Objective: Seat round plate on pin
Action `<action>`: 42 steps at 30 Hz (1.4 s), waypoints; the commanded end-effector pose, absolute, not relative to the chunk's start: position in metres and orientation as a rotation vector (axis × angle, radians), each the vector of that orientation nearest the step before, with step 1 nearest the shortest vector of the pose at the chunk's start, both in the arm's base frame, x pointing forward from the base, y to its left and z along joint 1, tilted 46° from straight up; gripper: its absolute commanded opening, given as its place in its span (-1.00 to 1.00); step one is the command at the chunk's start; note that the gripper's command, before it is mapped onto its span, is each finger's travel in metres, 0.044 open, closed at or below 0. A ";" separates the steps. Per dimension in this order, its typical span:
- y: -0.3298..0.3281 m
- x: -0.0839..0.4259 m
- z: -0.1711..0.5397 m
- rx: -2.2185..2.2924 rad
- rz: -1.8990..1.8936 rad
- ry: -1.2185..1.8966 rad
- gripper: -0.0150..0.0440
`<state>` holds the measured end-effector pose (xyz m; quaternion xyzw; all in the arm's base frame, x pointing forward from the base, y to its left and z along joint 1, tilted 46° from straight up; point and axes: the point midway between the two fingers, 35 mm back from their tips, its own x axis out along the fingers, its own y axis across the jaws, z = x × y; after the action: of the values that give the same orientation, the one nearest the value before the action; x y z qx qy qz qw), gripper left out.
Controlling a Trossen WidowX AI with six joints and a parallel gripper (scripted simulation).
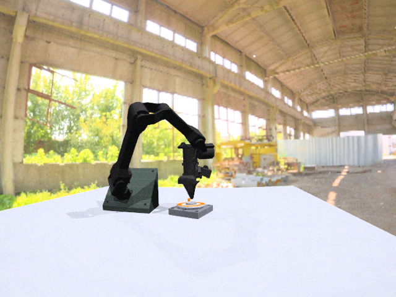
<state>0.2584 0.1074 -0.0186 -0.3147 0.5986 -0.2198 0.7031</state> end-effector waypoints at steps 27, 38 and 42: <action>0.096 0.238 -0.018 -0.707 -0.497 1.353 -0.49; 0.093 0.234 -0.015 -0.707 -0.497 1.353 -0.49; 0.092 0.232 -0.014 -0.708 -0.497 1.353 -0.49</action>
<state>0.2379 0.0972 -0.0136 -0.3130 0.6010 -0.2188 0.7021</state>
